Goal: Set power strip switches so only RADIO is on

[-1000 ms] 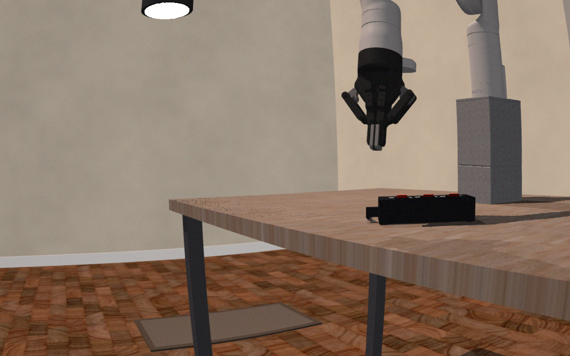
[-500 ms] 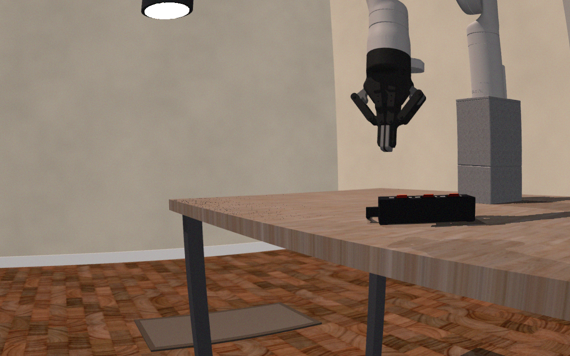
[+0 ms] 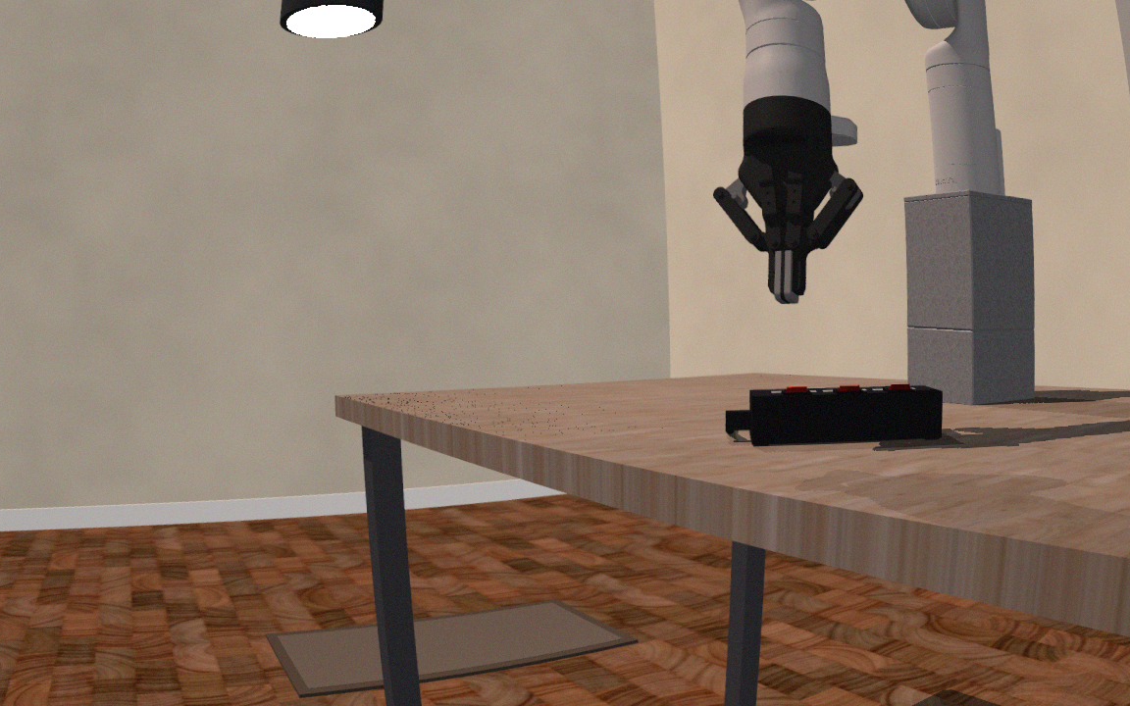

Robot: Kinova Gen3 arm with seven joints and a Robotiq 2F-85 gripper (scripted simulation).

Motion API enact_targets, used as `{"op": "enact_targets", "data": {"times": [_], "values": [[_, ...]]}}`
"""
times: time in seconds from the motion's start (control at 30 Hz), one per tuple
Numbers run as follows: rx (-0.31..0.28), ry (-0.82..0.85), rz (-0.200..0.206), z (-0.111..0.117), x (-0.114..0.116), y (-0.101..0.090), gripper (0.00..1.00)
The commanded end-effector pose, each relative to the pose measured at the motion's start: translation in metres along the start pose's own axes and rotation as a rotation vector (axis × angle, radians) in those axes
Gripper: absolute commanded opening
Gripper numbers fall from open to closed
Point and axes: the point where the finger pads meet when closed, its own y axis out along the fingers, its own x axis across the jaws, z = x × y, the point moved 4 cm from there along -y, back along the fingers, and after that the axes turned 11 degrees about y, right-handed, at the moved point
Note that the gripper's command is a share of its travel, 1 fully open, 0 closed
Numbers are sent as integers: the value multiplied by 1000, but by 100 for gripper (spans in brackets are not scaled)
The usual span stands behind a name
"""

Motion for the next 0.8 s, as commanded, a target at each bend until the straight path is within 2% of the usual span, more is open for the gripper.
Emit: {"op": "enact_targets", "data": {"times": [0.0, 0.03, 0.17, 0.2, 0.77], "values": [[6, 17, 0, 4, 1, 1, 0], [1, 15, -10, 3, 10, 2, 0], [3, 21, -6, 4, 6, 1, 0], [-1, 21, -15, 4, 13, 2, 0], [7, 31, -16, 8, 18, 3, 0]]}}
